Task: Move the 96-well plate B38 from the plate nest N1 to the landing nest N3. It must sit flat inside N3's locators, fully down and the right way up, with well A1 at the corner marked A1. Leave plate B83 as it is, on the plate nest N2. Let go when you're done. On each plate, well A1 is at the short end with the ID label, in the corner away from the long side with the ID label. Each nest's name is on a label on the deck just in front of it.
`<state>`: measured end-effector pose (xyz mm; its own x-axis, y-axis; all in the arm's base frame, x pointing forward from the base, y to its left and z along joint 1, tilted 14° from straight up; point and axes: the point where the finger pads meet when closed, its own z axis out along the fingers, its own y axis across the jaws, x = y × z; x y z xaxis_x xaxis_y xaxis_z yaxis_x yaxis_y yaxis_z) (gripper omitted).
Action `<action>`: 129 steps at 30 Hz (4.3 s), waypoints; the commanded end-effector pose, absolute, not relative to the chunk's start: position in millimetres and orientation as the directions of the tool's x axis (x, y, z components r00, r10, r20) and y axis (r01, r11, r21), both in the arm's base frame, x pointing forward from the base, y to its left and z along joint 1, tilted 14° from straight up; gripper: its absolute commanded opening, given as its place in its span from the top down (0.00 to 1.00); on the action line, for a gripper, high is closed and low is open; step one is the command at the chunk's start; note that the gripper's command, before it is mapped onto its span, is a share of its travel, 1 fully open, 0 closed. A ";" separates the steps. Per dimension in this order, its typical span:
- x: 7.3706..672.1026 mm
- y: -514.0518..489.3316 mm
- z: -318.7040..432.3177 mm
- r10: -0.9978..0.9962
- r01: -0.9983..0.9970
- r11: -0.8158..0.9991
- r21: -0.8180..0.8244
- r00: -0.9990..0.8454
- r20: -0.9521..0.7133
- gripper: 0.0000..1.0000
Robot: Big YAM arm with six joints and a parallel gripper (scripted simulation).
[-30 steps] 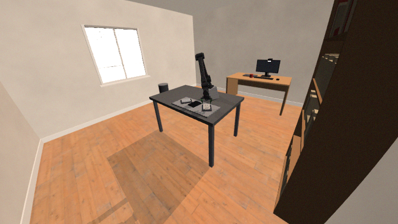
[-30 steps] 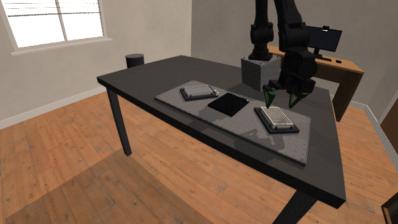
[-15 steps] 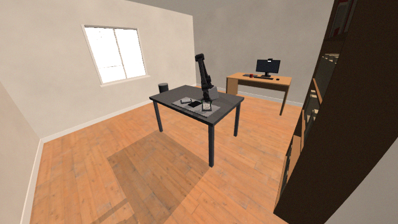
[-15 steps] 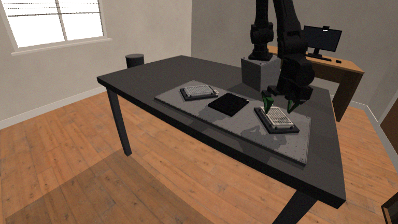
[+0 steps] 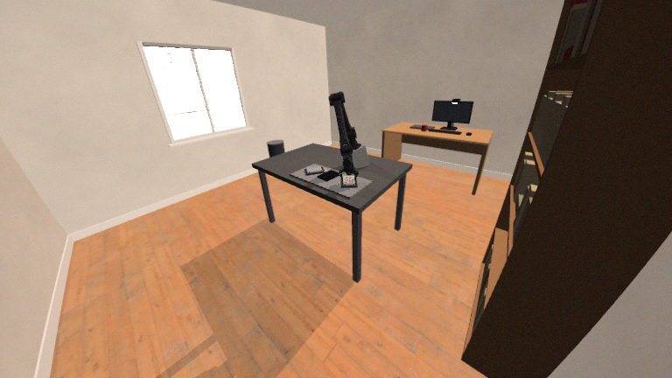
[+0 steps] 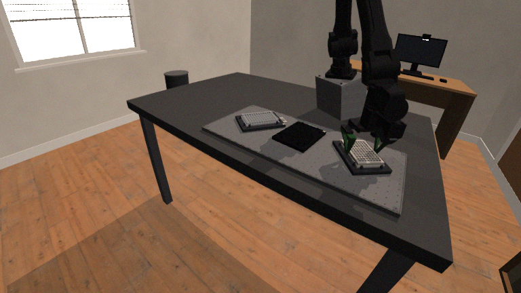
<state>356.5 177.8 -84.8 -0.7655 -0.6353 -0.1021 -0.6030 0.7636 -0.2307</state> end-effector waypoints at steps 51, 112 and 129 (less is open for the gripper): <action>359.3 177.3 -89.8 -0.635 -0.603 0.764 -0.230 -0.765 -0.108 1.00; 359.3 177.3 -89.8 -0.635 -0.602 0.764 -0.230 -0.765 -0.108 1.00; 351.2 185.9 -58.5 -0.638 -0.604 0.763 -0.230 -0.761 -0.120 1.00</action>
